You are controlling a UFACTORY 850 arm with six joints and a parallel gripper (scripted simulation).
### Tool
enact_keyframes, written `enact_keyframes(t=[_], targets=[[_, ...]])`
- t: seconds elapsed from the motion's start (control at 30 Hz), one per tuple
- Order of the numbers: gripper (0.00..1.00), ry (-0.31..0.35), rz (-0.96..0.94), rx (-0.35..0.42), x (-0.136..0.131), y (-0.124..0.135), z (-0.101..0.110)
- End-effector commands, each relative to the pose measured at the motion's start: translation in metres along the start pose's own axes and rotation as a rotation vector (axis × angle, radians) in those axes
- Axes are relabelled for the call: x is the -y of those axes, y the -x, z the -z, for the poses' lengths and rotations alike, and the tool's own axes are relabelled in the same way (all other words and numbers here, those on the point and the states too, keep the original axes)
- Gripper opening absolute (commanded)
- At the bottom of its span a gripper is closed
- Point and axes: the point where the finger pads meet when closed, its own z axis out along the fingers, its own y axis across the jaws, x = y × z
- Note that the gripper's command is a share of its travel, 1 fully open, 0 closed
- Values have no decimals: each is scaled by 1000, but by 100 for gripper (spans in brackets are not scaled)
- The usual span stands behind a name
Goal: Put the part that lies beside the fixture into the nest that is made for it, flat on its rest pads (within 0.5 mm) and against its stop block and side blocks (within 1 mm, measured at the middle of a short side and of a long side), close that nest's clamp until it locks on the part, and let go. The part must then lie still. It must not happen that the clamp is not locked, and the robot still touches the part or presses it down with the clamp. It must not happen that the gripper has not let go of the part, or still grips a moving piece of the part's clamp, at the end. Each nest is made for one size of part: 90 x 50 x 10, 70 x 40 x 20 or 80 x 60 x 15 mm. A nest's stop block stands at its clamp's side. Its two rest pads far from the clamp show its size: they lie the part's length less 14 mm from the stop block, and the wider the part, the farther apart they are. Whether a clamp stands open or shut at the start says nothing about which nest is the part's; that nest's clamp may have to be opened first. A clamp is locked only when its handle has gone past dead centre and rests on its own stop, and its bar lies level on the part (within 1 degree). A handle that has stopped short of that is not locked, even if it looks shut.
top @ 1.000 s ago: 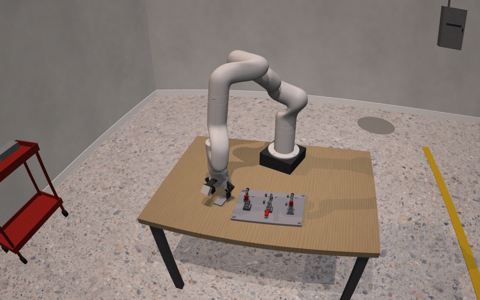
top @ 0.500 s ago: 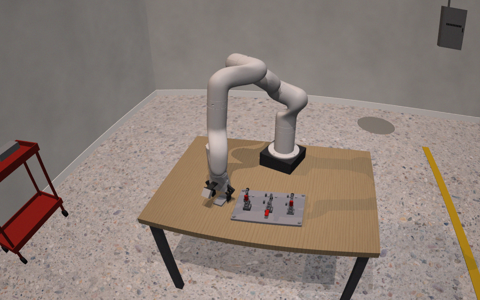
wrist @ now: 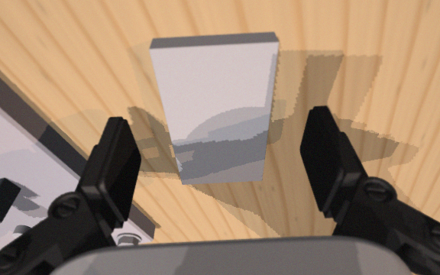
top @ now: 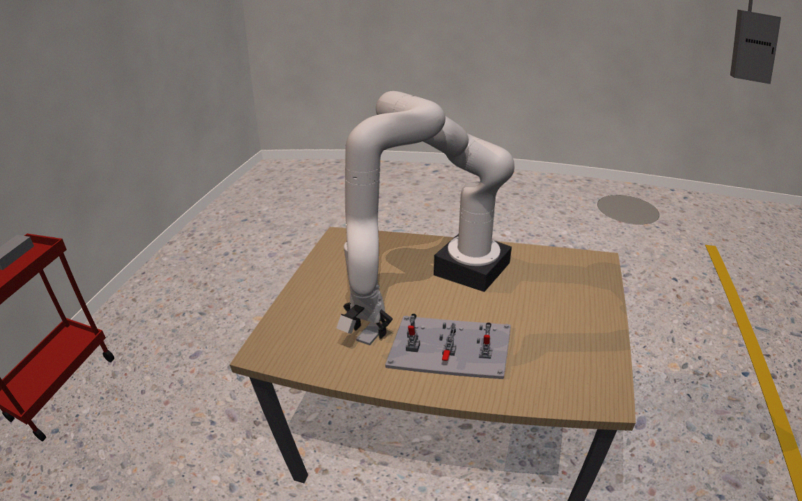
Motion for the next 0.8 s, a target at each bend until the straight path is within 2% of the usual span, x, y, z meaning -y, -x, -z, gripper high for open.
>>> enact_keyframes(t=[0.0, 0.17, 0.2, 0.77], targets=[[100, 0, 0, -2, 0, -1, 1], [100, 0, 0, -2, 0, -1, 1], [0, 0, 0, -2, 0, -1, 1], [0, 0, 0, -2, 0, -1, 1]])
